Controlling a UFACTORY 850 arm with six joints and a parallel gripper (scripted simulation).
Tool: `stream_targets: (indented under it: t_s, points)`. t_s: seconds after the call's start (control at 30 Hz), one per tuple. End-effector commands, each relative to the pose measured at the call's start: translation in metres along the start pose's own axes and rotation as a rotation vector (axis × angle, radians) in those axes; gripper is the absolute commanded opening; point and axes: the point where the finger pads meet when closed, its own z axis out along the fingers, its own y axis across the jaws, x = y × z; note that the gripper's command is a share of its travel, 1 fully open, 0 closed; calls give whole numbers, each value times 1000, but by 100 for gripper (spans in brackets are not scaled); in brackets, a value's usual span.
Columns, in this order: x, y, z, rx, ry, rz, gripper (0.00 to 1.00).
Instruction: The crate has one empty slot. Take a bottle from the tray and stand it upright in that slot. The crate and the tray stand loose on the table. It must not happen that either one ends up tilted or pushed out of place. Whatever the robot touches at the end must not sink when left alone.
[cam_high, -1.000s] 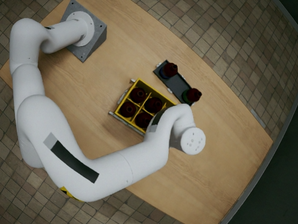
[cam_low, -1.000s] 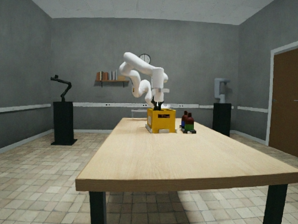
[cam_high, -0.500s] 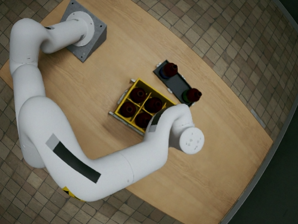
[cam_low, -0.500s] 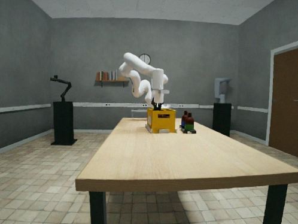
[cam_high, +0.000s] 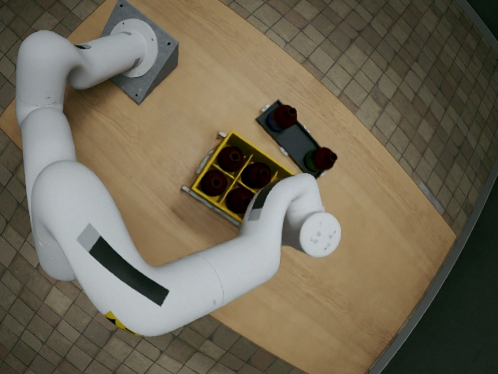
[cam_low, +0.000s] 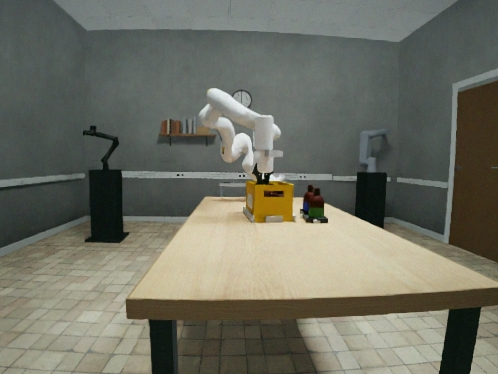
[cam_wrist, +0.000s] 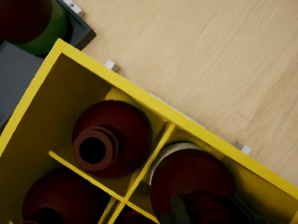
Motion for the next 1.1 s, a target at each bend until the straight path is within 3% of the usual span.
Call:
stream_targets:
  t_s: [0.0,1.07]
  points:
    - [0,0,-1,-1,2,1,0]
    - [0,1,3,-1,2,1,0]
